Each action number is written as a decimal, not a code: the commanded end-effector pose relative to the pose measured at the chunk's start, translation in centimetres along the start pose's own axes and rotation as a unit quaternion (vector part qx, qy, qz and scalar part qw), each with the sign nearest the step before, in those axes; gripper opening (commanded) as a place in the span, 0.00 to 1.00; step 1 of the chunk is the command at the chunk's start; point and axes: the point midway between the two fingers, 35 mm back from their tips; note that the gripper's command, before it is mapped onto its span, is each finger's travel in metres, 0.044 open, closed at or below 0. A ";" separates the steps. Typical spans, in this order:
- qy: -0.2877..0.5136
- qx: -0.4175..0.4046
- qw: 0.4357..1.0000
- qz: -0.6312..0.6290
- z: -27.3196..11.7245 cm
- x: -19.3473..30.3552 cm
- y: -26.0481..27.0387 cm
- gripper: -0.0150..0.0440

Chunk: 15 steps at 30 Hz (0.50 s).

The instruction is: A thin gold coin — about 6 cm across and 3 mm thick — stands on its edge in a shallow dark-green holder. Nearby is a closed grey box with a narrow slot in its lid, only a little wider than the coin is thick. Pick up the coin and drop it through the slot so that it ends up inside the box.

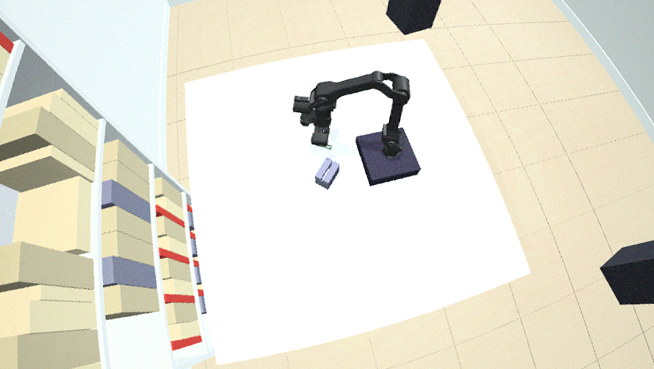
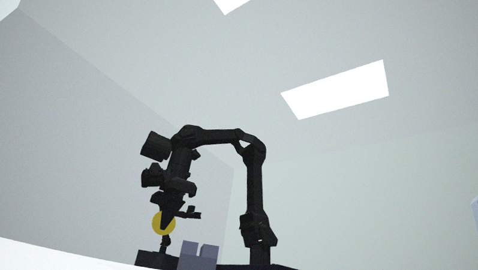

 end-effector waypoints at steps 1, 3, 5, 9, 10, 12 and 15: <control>-0.001 0.002 0.998 -0.061 -0.2 0.0 0.0 0.25; -0.001 0.002 0.995 -0.095 -0.2 0.0 0.1 0.25; -0.001 0.002 0.992 -0.129 -0.2 0.0 0.1 0.25; -0.001 0.002 0.980 -0.197 -0.2 0.0 0.2 0.25; -0.001 0.002 0.977 -0.214 -0.2 0.0 0.3 0.25; -0.001 0.002 0.969 -0.248 -0.2 0.0 0.3 0.25; -0.001 0.002 0.955 -0.297 -0.2 0.0 0.4 0.25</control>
Point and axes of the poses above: the point midway between the two fingers, 35 mm back from their tips, its own z axis out along the fingers, its own y axis across the jaws, x = y × z, and after that the axes turned 12 degrees about z, right-handed
